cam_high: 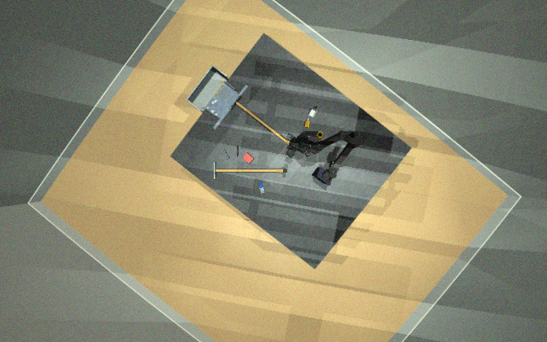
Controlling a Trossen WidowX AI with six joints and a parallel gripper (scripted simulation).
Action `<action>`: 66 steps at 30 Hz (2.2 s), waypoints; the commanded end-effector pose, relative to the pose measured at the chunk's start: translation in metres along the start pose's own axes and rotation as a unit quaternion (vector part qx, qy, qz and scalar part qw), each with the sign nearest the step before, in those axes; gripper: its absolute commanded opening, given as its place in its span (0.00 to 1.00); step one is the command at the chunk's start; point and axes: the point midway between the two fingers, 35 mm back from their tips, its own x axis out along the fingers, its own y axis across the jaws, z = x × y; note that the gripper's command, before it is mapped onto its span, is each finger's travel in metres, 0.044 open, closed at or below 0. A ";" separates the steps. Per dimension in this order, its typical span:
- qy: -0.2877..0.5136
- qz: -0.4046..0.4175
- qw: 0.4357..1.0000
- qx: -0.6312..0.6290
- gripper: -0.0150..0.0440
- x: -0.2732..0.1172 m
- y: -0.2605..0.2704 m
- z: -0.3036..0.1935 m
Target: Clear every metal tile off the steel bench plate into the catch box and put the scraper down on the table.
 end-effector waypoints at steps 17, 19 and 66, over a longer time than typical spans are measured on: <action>-0.002 0.000 1.000 0.000 0.52 -0.009 0.000 -0.015; -0.002 0.000 1.000 0.000 0.61 -0.009 0.000 -0.015; -0.106 -0.004 0.994 -0.022 1.00 -0.119 0.007 0.032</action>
